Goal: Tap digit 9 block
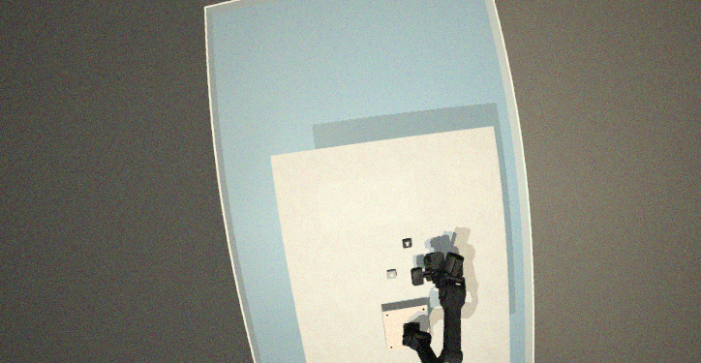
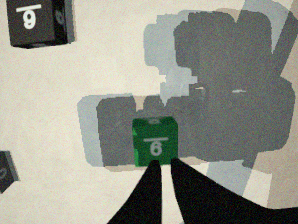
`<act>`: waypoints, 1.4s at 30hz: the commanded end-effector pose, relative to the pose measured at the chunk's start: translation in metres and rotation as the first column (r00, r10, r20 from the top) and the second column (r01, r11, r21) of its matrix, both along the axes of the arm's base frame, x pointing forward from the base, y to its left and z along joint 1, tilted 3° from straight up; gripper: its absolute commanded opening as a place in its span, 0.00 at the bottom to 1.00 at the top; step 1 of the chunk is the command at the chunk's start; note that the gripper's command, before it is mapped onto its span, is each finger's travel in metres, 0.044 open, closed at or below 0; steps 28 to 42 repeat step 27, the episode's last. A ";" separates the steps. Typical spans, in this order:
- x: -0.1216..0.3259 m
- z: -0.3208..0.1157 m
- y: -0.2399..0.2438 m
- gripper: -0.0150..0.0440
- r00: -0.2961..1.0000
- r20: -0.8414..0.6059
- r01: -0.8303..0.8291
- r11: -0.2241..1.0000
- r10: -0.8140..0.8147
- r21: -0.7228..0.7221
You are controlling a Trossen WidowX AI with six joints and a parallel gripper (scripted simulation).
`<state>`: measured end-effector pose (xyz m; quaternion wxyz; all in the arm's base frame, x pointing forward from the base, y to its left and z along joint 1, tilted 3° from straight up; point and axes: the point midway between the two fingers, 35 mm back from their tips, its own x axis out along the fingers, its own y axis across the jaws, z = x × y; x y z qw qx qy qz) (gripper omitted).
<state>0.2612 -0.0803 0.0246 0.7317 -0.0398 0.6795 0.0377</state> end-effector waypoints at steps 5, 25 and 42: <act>0.023 0.022 0.070 0.60 1.000 -0.005 0.000 1.000 0.000 0.010; -0.047 0.087 0.306 0.93 1.000 -0.007 0.000 0.999 0.001 0.034; -0.047 0.087 0.306 0.93 1.000 -0.007 0.000 0.999 0.001 0.034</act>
